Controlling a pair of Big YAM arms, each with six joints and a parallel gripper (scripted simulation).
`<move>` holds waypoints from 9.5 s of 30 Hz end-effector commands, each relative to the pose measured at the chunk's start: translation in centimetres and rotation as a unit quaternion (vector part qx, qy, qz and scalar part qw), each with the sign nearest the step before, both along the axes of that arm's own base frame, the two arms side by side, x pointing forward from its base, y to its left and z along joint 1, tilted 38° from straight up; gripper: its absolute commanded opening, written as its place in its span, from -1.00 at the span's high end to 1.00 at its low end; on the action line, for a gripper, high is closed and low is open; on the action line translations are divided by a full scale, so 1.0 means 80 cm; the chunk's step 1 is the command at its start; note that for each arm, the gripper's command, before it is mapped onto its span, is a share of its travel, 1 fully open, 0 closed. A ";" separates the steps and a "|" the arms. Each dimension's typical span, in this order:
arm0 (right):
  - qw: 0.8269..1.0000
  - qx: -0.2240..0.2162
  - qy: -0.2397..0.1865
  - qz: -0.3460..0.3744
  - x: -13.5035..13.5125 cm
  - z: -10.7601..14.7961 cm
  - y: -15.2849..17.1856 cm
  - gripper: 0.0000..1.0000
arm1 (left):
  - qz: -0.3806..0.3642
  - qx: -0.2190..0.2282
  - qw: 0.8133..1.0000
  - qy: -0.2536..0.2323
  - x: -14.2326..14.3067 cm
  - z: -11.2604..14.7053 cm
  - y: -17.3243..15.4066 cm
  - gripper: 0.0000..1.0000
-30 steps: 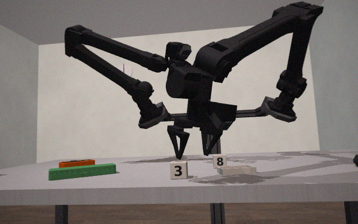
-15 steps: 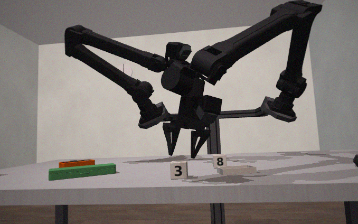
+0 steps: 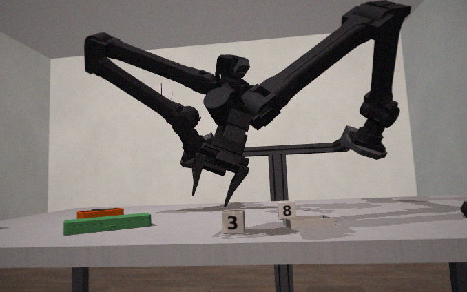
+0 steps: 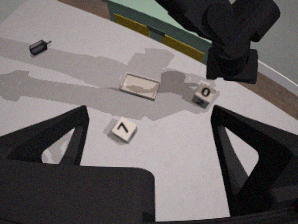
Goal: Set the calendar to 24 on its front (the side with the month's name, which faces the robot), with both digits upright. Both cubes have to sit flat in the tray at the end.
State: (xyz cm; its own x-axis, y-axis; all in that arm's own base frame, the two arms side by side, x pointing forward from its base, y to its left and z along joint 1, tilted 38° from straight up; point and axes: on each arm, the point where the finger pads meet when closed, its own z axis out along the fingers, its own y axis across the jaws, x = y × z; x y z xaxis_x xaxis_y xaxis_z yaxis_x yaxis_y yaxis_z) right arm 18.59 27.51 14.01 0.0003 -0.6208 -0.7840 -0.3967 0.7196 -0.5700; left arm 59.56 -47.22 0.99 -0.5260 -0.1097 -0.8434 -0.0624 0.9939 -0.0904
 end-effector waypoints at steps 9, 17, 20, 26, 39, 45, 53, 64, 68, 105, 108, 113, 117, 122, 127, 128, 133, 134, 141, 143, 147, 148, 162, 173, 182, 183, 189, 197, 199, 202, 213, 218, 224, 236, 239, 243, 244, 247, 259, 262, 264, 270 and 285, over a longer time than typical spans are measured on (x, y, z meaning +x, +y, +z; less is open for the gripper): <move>1.000 0.008 -0.001 0.001 -0.001 0.004 0.005 -1.00 | -0.105 0.155 0.969 -0.161 -0.059 -0.037 -0.027 -0.37; 1.000 0.008 -0.001 0.001 -0.001 0.004 0.005 -1.00 | -0.077 0.210 0.947 -0.231 -0.107 -0.048 0.008 -0.37; 1.000 0.008 -0.001 0.001 -0.001 0.004 0.005 -1.00 | -0.047 0.229 0.945 -0.230 -0.090 -0.062 0.052 -0.37; 1.000 0.008 -0.001 0.001 -0.001 0.004 0.005 -1.00 | -0.022 0.239 0.942 -0.234 -0.097 -0.089 0.083 -0.37; 1.000 0.008 -0.001 0.001 -0.001 0.004 0.005 -1.00 | -0.024 0.216 0.943 -0.250 -0.097 -0.053 0.057 -0.37; 1.000 0.008 -0.001 0.001 -0.001 0.004 0.005 -1.00 | -0.027 0.221 0.943 -0.246 -0.085 -0.045 0.049 -0.37; 1.000 0.008 -0.001 0.001 -0.001 0.004 0.005 -1.00 | -0.026 0.228 0.943 -0.240 -0.072 -0.059 0.057 -0.37; 1.000 0.008 -0.001 0.001 -0.001 0.004 0.005 -1.00 | -0.031 0.231 0.942 -0.240 -0.055 -0.060 0.054 -0.37; 1.000 0.008 -0.001 0.001 -0.001 0.004 0.005 -1.00 | -0.024 0.237 0.942 -0.235 -0.041 -0.068 0.069 -0.37; 1.000 0.008 -0.001 0.001 -0.001 0.004 0.005 -1.00 | -0.026 0.223 0.942 -0.248 -0.036 -0.053 0.061 0.07; 1.000 0.008 -0.001 0.001 -0.001 0.004 0.005 -1.00 | -0.025 0.221 0.942 -0.250 -0.036 -0.048 0.061 0.15; 1.000 0.008 -0.001 0.001 -0.001 0.004 0.005 -1.00 | -0.025 0.219 0.942 -0.252 -0.036 -0.044 0.061 0.89; 1.000 0.008 -0.001 0.001 -0.001 0.004 0.005 -1.00 | -0.036 0.225 0.942 -0.246 -0.053 -0.048 0.050 0.32; 1.000 0.008 -0.001 0.001 -0.001 0.004 0.005 -1.00 | -0.037 0.225 0.943 -0.242 -0.065 -0.033 0.044 0.20; 1.000 0.008 -0.001 0.001 -0.001 0.004 0.005 -1.00 | -0.036 0.222 0.944 -0.242 -0.088 0.001 0.031 0.20; 1.000 0.008 -0.001 0.001 -0.001 0.004 0.005 -1.00 | -0.036 0.223 0.944 -0.242 -0.091 0.004 0.030 0.20; 1.000 0.008 -0.001 0.001 -0.001 0.004 0.005 -1.00 | -0.014 0.224 0.943 -0.246 -0.061 -0.001 0.053 0.20; 1.000 0.008 -0.001 0.001 -0.001 0.004 0.005 -1.00 | -0.018 0.234 0.942 -0.240 -0.058 -0.024 0.060 0.20; 1.000 0.008 -0.001 0.001 -0.001 0.004 0.005 -1.00 | -0.023 0.242 0.942 -0.233 -0.035 -0.062 0.079 0.20; 1.000 0.008 -0.001 0.001 -0.001 0.004 0.005 -1.00 | -0.029 0.254 0.941 -0.222 -0.030 -0.072 0.083 0.20; 1.000 0.008 -0.001 0.001 -0.001 0.004 0.005 -1.00 | -0.031 0.232 0.945 -0.230 -0.037 -0.059 0.067 0.20; 1.000 0.008 -0.001 0.001 -0.001 0.004 0.005 -1.00 | -0.028 0.222 0.946 -0.233 -0.035 -0.049 0.065 0.20; 1.000 0.008 -0.001 0.001 -0.001 0.004 0.005 -1.00 | -0.071 0.019 0.991 -0.108 0.014 -0.019 0.015 0.20; 1.000 0.008 -0.001 0.001 -0.001 0.004 0.005 -1.00 | -0.058 -0.110 0.992 0.029 0.001 -0.011 -0.017 0.20; 1.000 0.008 -0.001 0.001 -0.001 0.004 0.005 -1.00 | 0.048 -0.214 0.957 0.191 -0.007 -0.026 0.006 0.20; 1.000 0.008 -0.001 0.001 -0.001 0.004 0.005 -1.00 | 0.063 -0.222 0.951 0.206 -0.009 -0.028 0.009 0.20; 1.000 0.008 -0.001 0.001 -0.001 0.004 0.005 -1.00 | 0.121 -0.246 0.923 0.269 -0.030 -0.052 0.012 0.20; 1.000 0.008 -0.001 0.001 -0.001 0.004 0.005 -1.00 | 0.283 -0.294 0.835 0.368 -0.032 -0.071 0.073 0.20; 1.000 0.008 -0.001 0.001 -0.001 0.004 0.005 -1.00 | 0.298 -0.297 0.824 0.378 -0.031 -0.070 0.080 0.20; 1.000 0.008 -0.001 0.001 -0.001 0.004 0.005 -1.00 | 0.296 -0.293 0.821 0.390 -0.036 -0.069 0.079 0.20; 1.000 0.008 -0.001 0.001 -0.001 0.004 0.005 -1.00 | 0.286 -0.291 0.825 0.390 -0.039 -0.068 0.070 0.20; 1.000 0.008 -0.001 0.001 -0.001 0.004 0.005 -1.00 | 0.282 -0.289 0.826 0.392 -0.049 -0.063 0.046 0.20; 1.000 0.008 -0.001 0.001 -0.001 0.004 0.005 -1.00 | 0.284 -0.294 0.826 0.388 -0.034 -0.056 0.045 0.20; 1.000 0.008 -0.001 0.001 -0.001 0.004 0.005 -1.00 | 0.279 -0.292 0.828 0.390 -0.029 -0.070 0.060 0.20; 1.000 0.008 -0.001 0.001 -0.001 0.004 0.005 -1.00 | 0.276 -0.297 0.829 0.386 -0.026 -0.058 0.059 0.20; 1.000 0.008 -0.001 0.001 -0.001 0.004 0.005 -1.00 | 0.272 -0.306 0.830 0.380 -0.023 -0.039 0.059 0.20; 1.000 0.008 -0.001 0.001 -0.001 0.004 0.005 -1.00 | 0.272 -0.306 0.830 0.379 -0.023 -0.040 0.062 0.20; 1.000 0.008 -0.001 0.001 -0.001 0.004 0.005 -1.00 | 0.275 -0.308 0.829 0.378 -0.020 -0.042 0.068 0.20; 1.000 0.008 -0.001 0.001 -0.001 0.004 0.005 -1.00 | 0.278 -0.307 0.828 0.378 -0.022 -0.048 0.076 0.20; 1.000 0.008 -0.001 0.001 -0.001 0.004 0.005 -1.00 | 0.283 -0.306 0.827 0.378 -0.013 -0.063 0.085 0.20; 1.000 0.008 -0.001 0.001 -0.001 0.004 0.005 -1.00 | 0.283 -0.306 0.826 0.379 -0.014 -0.063 0.083 0.20; 1.000 0.008 -0.001 0.001 -0.001 0.004 0.005 -1.00 | 0.287 -0.297 0.826 0.384 -0.012 -0.036 0.090 -0.38; 1.000 0.008 -0.001 0.001 -0.001 0.004 0.005 -1.00 | 0.284 -0.288 0.827 0.391 -0.039 -0.002 0.091 -1.00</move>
State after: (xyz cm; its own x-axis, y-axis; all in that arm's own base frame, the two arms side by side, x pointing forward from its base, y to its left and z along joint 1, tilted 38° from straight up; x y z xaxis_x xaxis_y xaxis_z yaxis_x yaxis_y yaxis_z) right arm 18.59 27.51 14.01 0.0003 -0.6208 -0.7840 -0.3967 0.7196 -0.5700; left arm 56.16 -39.12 -4.54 -0.5977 -0.8016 0.0120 -0.7878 0.5845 -0.1942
